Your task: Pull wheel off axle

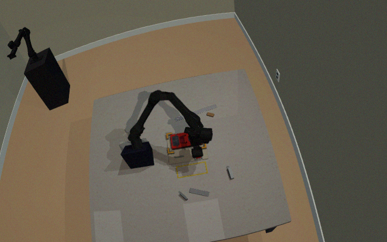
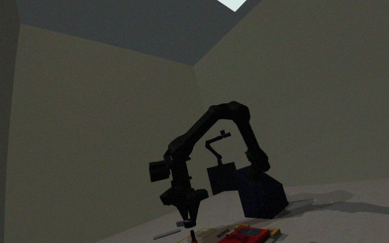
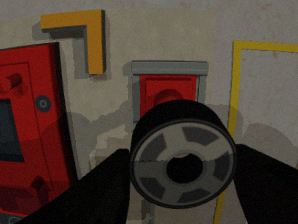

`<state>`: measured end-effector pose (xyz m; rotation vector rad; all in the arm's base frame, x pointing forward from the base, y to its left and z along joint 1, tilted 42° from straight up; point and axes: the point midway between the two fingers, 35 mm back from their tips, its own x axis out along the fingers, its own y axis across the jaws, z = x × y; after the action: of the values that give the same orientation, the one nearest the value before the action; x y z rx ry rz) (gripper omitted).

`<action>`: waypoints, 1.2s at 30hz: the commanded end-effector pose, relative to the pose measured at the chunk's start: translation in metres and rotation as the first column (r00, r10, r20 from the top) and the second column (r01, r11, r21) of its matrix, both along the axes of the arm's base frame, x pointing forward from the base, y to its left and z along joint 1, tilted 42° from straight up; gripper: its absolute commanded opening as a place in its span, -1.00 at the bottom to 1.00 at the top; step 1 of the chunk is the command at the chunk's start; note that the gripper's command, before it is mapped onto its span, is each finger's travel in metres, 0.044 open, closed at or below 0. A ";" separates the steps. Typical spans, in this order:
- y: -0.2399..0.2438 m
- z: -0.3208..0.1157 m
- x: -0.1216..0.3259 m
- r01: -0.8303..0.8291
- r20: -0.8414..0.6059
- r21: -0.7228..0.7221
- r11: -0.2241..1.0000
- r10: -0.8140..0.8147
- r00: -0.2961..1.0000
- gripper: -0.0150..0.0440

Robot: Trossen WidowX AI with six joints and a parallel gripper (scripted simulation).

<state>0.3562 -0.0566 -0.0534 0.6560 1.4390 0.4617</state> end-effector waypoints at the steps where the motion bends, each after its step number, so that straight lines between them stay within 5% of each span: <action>1: -0.002 0.002 0.000 -0.002 0.001 -0.003 1.000 0.002 1.000 -0.49; 18: -0.015 0.019 -0.005 -0.001 0.001 -0.003 1.000 0.001 1.000 -0.49; 36: -0.077 -0.041 -0.067 -0.001 -0.002 -0.009 1.000 0.001 1.000 -0.49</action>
<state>0.3046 -0.1236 -0.0838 0.6500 1.4408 0.4515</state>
